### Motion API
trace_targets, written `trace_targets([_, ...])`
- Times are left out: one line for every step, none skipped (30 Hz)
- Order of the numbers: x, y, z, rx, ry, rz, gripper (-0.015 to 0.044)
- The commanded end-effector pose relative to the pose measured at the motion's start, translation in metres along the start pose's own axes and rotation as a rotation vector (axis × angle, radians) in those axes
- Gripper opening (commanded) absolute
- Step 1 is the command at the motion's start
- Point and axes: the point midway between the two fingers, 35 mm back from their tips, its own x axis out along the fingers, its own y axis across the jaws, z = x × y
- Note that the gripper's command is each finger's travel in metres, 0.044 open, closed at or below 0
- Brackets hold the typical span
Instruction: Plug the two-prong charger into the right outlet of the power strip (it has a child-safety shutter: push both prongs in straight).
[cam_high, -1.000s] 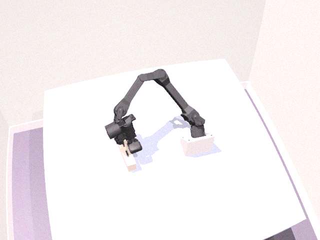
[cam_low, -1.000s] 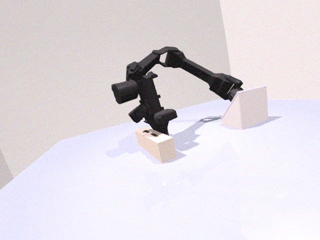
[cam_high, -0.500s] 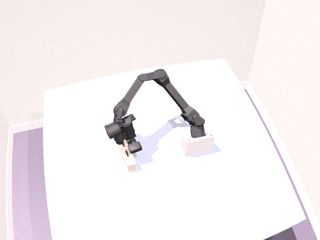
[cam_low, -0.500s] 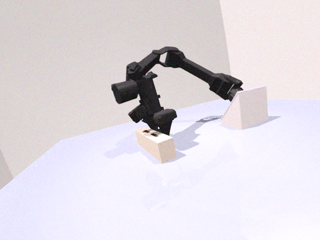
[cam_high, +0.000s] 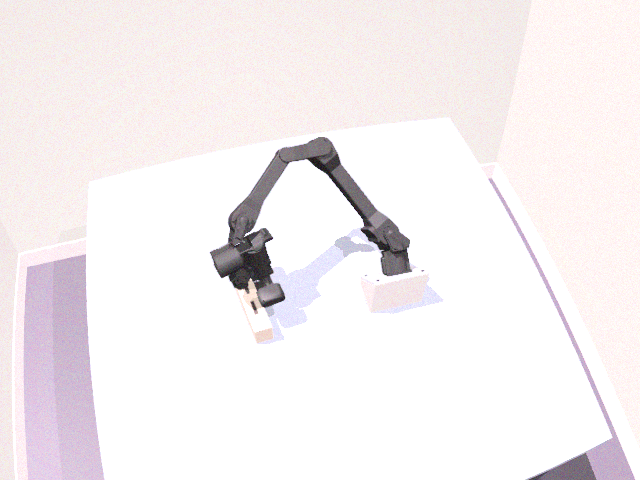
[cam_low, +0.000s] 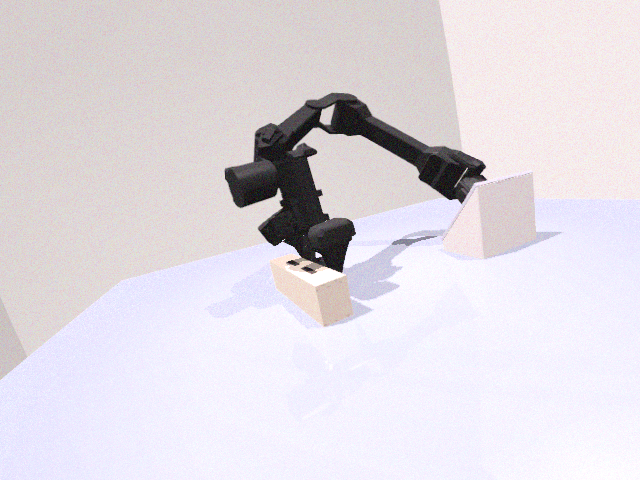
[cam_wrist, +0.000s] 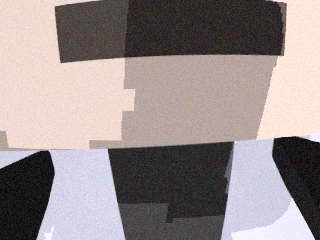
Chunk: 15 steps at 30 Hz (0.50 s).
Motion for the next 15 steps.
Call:
trace_targets([-0.0007, -0.0006, -0.0012, 0.003, -0.006, -0.001, 0.0440])
trace_targets([-0.0007, -0.0006, -0.0015, 0.004, -0.006, -0.001, 0.0440])
trace_targets([-0.0007, -0.0006, -0.0018, 0.004, -0.007, -0.001, 0.0440])
trace_targets([-0.0006, -0.0006, -0.0021, 0.005, -0.007, -0.001, 0.0440])
trace_targets([-0.0006, -0.0006, -0.0023, 0.005, -0.008, -0.001, 0.0440])
trace_targets([-0.0006, -0.0006, -0.0026, 0.006, -0.008, -0.001, 0.0440])
trace_targets([-0.0006, -0.0006, -0.0029, 0.006, -0.009, -0.001, 0.0440])
trace_targets([-0.0005, -0.0006, -0.0031, 0.006, -0.009, -0.001, 0.0440])
trace_targets([-0.0005, -0.0006, -0.0034, 0.007, -0.010, -0.001, 0.0440])
trace_targets([-0.0005, -0.0006, -0.0037, 0.007, -0.011, -0.001, 0.0440])
trace_targets([-0.0005, -0.0006, -0.0039, 0.008, -0.011, -0.001, 0.0440])
trace_targets([-0.0004, -0.0005, -0.0042, 0.008, -0.012, -0.001, 0.0440])
trace_targets([-0.0004, -0.0005, -0.0045, 0.008, -0.012, -0.001, 0.0440])
trace_targets([-0.0004, -0.0005, -0.0047, 0.009, -0.013, -0.001, 0.0440])
trace_targets([-0.0003, -0.0005, -0.0050, 0.009, -0.013, -0.001, 0.0440])
